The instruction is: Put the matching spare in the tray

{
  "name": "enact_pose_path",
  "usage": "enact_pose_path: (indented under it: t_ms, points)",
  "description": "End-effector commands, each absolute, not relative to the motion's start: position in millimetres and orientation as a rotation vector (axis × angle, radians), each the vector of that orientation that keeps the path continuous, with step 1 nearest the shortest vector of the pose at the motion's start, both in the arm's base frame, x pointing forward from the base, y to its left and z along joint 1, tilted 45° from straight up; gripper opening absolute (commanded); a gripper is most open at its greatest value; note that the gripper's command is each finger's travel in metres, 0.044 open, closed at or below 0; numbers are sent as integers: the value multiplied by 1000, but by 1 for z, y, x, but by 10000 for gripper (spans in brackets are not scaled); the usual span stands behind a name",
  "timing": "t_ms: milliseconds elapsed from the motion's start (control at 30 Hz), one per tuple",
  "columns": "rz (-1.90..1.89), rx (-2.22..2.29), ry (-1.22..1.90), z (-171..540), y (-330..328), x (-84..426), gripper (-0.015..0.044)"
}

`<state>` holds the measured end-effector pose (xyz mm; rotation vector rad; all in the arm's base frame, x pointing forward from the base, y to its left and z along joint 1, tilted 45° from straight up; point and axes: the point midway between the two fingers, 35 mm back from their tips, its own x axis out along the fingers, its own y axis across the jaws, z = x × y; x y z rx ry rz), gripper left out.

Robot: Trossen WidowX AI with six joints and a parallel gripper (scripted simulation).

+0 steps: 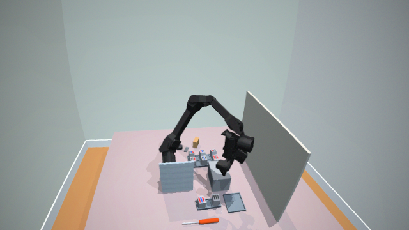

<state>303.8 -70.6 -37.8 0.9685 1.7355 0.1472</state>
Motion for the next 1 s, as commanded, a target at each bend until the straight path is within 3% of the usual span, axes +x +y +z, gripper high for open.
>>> enact_pose_path:
  t_ms: [0,200,500,667,967]
  points:
    - [-163,1220,1815,-76,-90,248,440]
    - [-581,1537,1856,-110,-93,174,440]
    - [-594,1547,1856,-111,-92,171,440]
    - [-594,1547,1856,-139,-73,167,309]
    - [-594,1547,1856,-147,-73,164,300]
